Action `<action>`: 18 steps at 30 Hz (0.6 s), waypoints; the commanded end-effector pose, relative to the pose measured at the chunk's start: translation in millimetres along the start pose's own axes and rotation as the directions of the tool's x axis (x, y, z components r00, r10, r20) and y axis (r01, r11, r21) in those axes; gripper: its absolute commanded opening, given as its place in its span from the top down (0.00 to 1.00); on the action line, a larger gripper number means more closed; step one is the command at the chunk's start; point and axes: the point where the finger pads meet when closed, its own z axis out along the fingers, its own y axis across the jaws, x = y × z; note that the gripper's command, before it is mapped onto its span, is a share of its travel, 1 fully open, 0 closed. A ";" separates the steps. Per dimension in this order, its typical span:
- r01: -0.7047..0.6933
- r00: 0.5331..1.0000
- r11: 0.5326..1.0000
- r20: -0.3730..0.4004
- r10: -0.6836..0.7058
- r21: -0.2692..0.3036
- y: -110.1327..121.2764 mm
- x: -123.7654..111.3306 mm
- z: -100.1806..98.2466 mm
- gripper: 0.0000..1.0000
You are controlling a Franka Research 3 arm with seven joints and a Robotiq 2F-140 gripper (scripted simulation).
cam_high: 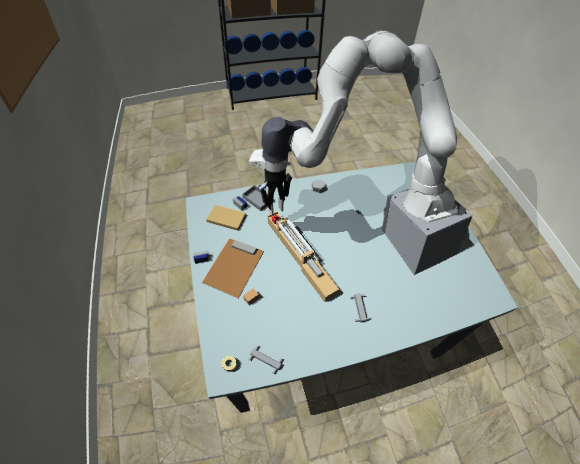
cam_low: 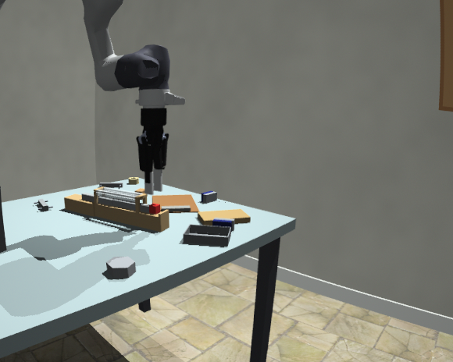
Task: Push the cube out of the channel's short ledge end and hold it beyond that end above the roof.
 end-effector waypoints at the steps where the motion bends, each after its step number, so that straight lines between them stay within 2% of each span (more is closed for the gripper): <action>1: 0.009 1.000 1.000 -0.002 -0.009 0.001 -0.2 0.4 9.7 0.75; 5: 0.009 1.000 1.000 -0.002 -0.009 0.001 -0.4 0.5 30.0 0.75; 18: 0.009 1.000 1.000 -0.002 -0.009 0.001 -0.4 0.6 42.8 0.75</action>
